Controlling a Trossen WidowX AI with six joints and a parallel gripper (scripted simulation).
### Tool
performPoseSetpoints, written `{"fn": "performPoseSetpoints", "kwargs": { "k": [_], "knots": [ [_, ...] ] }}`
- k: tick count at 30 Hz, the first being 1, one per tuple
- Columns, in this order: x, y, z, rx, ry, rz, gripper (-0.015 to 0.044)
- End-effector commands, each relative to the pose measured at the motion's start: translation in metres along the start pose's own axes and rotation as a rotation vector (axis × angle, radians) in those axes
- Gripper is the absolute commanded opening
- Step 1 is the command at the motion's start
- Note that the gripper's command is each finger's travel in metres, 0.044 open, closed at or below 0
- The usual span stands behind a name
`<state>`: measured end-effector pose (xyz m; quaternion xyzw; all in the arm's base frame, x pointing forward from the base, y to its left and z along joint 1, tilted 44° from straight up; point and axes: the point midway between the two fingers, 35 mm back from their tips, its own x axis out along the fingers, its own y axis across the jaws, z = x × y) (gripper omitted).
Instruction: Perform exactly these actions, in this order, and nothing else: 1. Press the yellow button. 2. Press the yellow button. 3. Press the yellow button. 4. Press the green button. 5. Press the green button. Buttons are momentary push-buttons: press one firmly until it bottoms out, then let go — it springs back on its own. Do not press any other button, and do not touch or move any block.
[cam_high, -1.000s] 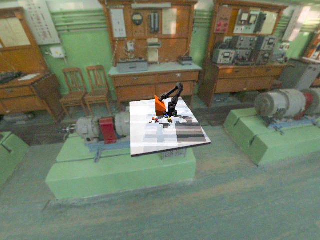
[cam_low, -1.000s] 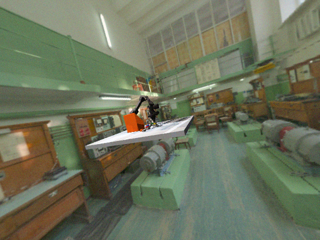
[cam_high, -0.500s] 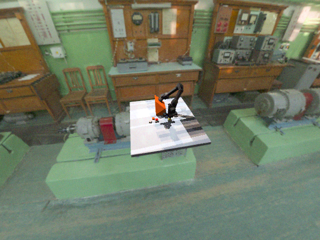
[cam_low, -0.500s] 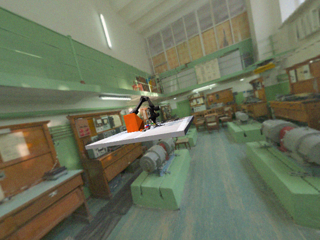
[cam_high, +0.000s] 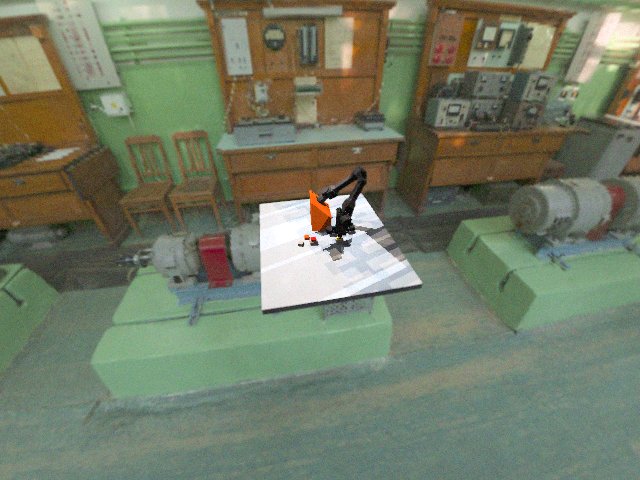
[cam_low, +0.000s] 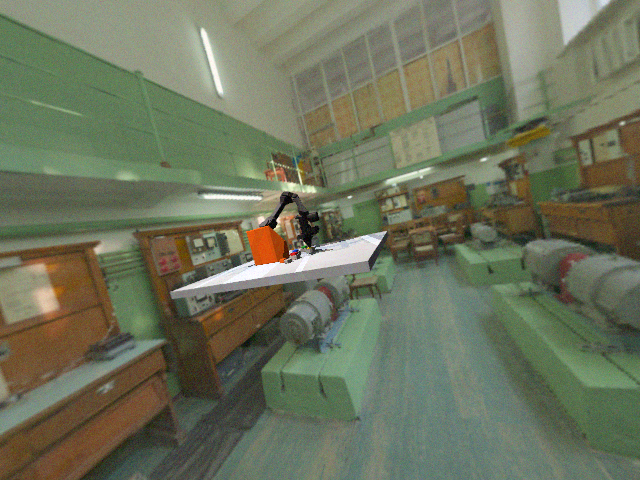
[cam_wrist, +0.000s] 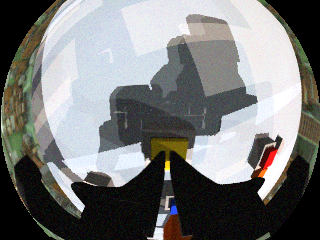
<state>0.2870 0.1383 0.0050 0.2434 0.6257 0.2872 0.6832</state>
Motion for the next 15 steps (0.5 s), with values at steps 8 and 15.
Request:
{"fn": "performPoseSetpoints", "kwargs": {
  "k": [8, 15],
  "knots": [
    [-0.033, -0.001, -0.001, 0.005, 0.004, -0.006, 0.002],
    [-0.03, -0.001, -0.001, 0.005, 0.004, -0.006, 0.002]
  ]
}}
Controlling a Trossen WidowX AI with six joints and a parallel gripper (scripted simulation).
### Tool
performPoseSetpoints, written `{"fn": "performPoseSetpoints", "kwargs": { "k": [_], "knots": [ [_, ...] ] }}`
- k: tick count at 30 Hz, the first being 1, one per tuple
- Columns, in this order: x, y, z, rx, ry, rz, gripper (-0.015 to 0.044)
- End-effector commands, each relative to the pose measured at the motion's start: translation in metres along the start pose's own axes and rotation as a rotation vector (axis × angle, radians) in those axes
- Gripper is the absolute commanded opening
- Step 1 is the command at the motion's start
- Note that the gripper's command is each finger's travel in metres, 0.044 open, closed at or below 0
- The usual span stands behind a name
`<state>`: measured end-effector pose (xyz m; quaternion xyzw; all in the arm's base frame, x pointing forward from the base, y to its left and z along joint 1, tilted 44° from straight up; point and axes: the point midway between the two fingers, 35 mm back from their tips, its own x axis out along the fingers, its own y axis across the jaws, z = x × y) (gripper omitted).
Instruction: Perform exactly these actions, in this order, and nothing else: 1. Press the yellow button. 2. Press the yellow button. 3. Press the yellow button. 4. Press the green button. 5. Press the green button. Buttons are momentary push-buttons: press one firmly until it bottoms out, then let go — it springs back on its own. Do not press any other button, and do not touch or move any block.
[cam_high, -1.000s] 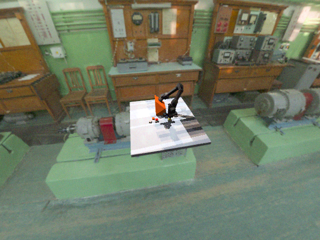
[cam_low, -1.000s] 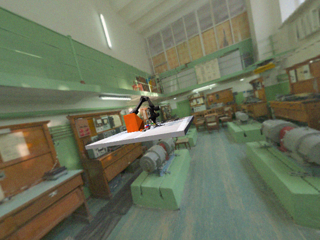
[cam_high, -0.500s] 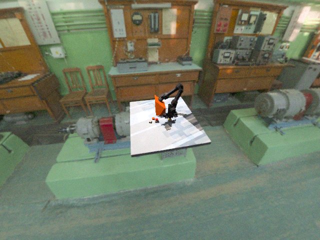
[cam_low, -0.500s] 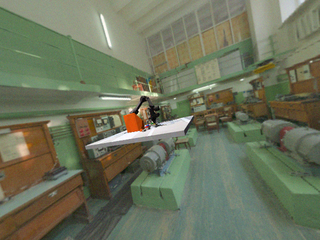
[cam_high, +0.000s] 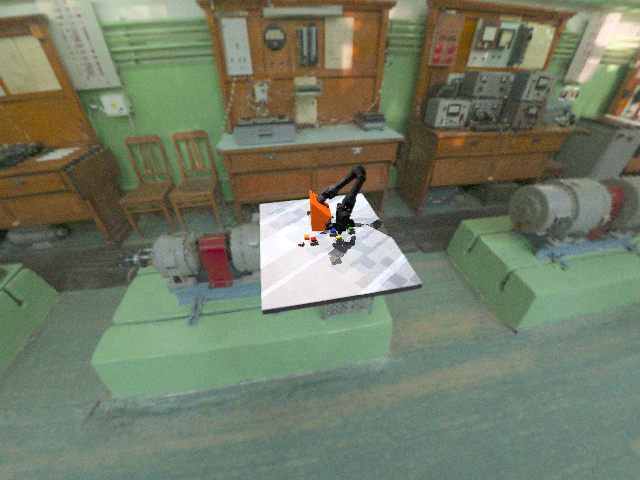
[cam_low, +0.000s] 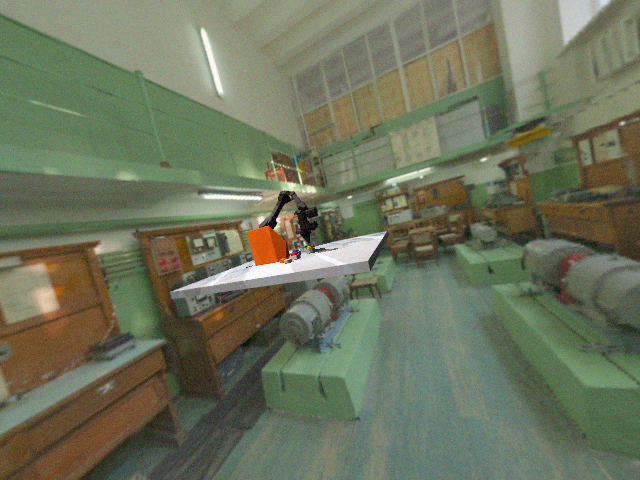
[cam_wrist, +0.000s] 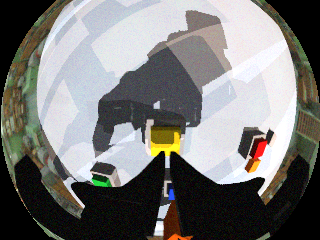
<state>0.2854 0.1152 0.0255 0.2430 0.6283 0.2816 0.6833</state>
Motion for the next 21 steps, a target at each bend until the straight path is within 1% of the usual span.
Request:
{"fn": "performPoseSetpoints", "kwargs": {
  "k": [1, 21],
  "knots": [
    [0.002, 0.001, -0.001, -0.003, 0.003, 0.004, 0.002],
    [0.032, 0.002, -0.001, -0.003, 0.003, 0.005, 0.002]
  ]
}}
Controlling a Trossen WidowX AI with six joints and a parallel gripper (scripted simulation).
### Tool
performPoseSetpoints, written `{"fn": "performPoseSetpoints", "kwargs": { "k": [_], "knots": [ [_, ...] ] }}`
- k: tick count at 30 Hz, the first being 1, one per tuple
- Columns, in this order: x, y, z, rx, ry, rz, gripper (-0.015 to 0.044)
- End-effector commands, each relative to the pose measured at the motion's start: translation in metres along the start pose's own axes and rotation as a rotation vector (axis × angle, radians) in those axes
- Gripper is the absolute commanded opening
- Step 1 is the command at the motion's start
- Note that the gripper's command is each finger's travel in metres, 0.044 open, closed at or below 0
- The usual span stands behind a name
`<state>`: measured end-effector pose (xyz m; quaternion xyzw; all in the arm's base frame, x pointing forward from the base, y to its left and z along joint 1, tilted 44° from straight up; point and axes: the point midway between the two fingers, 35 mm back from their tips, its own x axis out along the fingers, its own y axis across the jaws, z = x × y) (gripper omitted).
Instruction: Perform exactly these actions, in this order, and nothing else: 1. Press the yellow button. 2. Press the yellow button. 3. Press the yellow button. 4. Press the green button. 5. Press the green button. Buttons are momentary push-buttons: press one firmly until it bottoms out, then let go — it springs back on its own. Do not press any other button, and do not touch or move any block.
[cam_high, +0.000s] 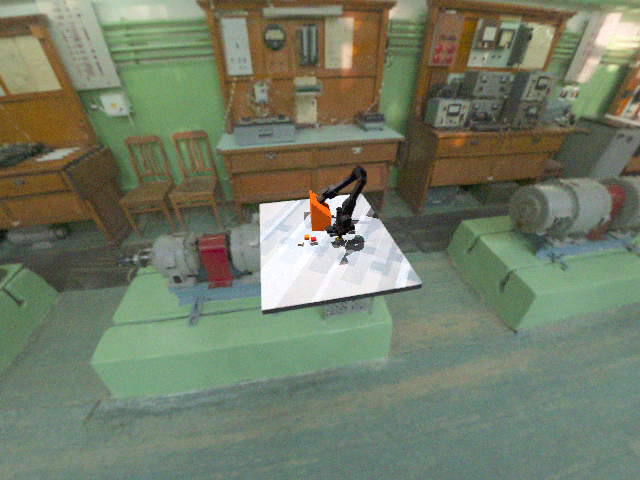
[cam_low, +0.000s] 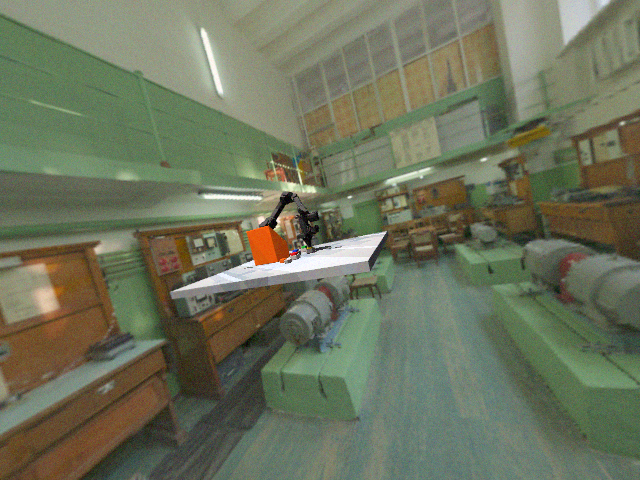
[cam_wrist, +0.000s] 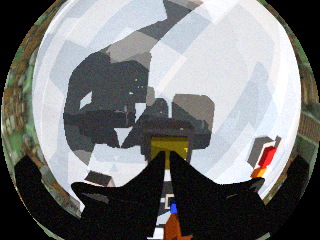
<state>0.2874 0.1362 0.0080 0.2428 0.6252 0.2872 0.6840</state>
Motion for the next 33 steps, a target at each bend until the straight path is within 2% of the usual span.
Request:
{"fn": "performPoseSetpoints", "kwargs": {
  "k": [1, 18, 23, 33],
  "knots": [
    [0.005, -0.001, -0.002, 0.007, 0.006, -0.003, 0.002],
    [0.005, -0.001, -0.002, 0.007, 0.006, -0.003, 0.002],
    [-0.029, -0.002, -0.002, 0.006, 0.006, -0.005, 0.002],
    [-0.022, -0.002, -0.001, 0.006, 0.006, -0.005, 0.002]
  ]
}}
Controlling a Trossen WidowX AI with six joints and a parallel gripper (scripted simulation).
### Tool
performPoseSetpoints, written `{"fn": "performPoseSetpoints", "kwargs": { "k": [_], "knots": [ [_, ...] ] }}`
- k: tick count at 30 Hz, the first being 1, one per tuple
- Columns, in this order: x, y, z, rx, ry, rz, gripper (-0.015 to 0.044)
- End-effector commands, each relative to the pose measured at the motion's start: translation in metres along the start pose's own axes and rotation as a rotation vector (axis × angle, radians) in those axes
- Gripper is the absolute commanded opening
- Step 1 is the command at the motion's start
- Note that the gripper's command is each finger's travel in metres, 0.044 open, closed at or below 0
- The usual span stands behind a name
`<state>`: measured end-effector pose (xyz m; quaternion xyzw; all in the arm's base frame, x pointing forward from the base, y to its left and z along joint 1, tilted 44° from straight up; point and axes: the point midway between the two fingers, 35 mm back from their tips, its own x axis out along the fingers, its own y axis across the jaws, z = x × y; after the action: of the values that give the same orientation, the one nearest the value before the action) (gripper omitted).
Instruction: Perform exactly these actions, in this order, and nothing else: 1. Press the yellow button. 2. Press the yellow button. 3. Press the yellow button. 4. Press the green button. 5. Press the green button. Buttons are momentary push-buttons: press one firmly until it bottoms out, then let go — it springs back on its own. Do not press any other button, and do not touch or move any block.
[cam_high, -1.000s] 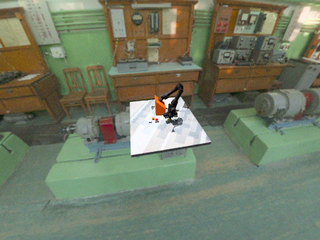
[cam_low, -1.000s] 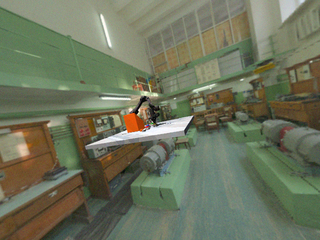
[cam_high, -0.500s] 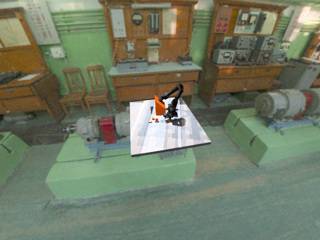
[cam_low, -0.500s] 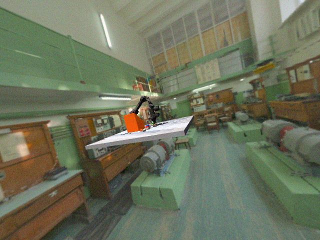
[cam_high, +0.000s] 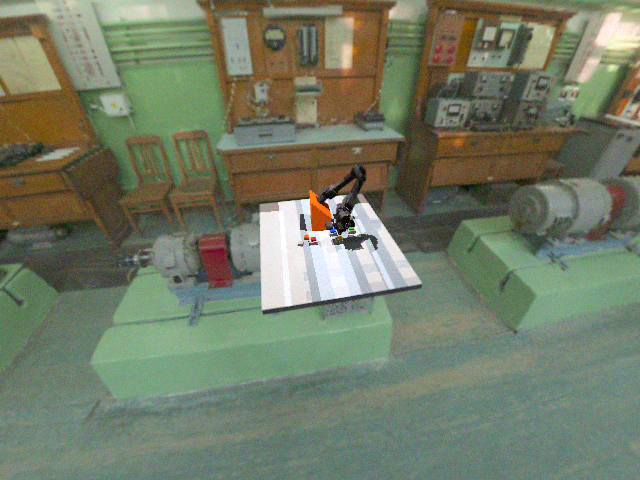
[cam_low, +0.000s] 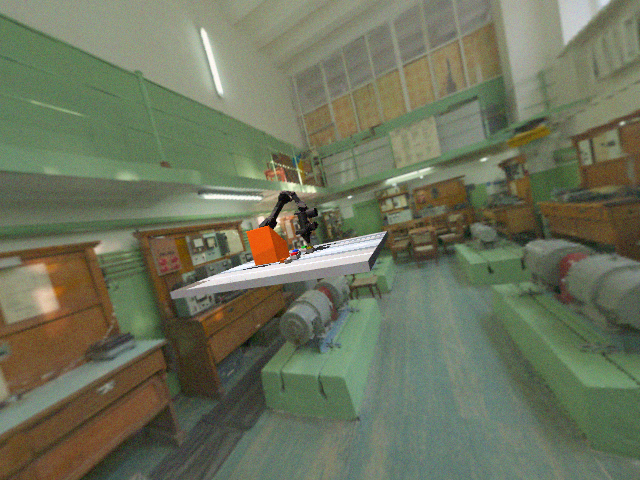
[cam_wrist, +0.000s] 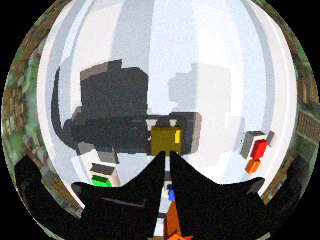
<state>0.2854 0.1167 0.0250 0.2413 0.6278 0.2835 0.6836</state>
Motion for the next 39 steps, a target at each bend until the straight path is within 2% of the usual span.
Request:
{"fn": "performPoseSetpoints", "kwargs": {
  "k": [1, 18, 36, 39],
  "knots": [
    [0.006, 0.0, 0.0, 0.002, 0.003, 0.003, 0.002],
    [0.031, 0.001, -0.001, 0.002, 0.003, 0.005, 0.002],
    [0.031, 0.001, -0.001, 0.002, 0.003, 0.005, 0.002],
    [0.007, 0.001, 0.0, 0.0, 0.001, 0.004, 0.002]
  ]
}}
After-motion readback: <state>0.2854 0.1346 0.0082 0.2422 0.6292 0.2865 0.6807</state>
